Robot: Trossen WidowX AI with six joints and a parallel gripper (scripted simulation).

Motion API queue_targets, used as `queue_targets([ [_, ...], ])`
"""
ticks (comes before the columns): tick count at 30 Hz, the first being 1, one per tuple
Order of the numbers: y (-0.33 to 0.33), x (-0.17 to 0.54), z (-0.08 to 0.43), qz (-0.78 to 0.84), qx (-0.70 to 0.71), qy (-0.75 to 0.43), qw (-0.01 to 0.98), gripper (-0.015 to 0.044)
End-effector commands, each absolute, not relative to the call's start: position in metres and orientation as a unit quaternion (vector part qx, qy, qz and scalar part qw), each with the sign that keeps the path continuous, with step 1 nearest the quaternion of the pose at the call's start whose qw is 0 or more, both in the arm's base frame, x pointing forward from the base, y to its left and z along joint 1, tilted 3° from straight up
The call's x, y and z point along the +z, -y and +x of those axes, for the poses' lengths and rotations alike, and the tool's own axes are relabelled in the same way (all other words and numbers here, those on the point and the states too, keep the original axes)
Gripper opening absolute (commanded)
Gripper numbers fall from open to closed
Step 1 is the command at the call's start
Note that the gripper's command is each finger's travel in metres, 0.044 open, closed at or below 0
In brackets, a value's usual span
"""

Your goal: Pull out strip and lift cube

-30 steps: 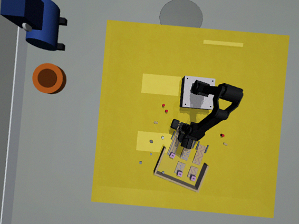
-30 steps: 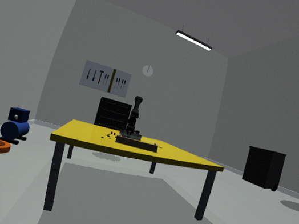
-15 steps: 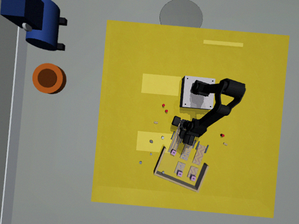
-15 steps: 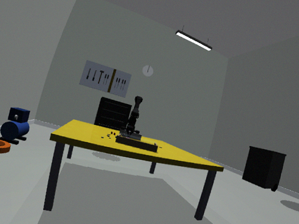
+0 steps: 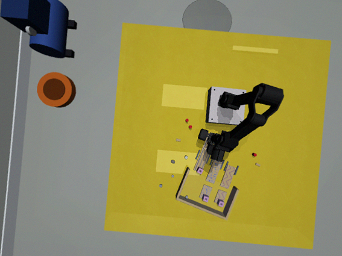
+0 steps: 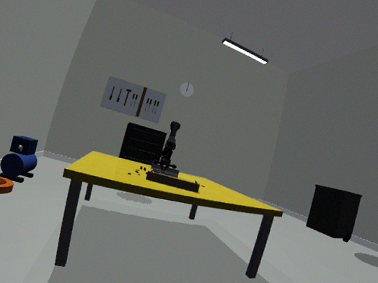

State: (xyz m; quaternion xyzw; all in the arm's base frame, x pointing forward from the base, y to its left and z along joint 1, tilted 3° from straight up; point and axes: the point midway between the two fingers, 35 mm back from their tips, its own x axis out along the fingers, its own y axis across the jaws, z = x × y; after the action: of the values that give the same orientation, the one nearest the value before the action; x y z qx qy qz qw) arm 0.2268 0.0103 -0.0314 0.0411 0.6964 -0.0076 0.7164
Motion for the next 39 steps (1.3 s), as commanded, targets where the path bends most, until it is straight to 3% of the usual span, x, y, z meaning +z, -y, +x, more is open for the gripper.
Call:
queue_targets([
  [1, -0.011, -0.035, 0.214, 0.042, -0.009, -0.705, 0.708, 0.0000],
  [39, -0.013, -0.036, 0.192, 0.042, -0.009, -0.706, 0.707, 0.0000],
])
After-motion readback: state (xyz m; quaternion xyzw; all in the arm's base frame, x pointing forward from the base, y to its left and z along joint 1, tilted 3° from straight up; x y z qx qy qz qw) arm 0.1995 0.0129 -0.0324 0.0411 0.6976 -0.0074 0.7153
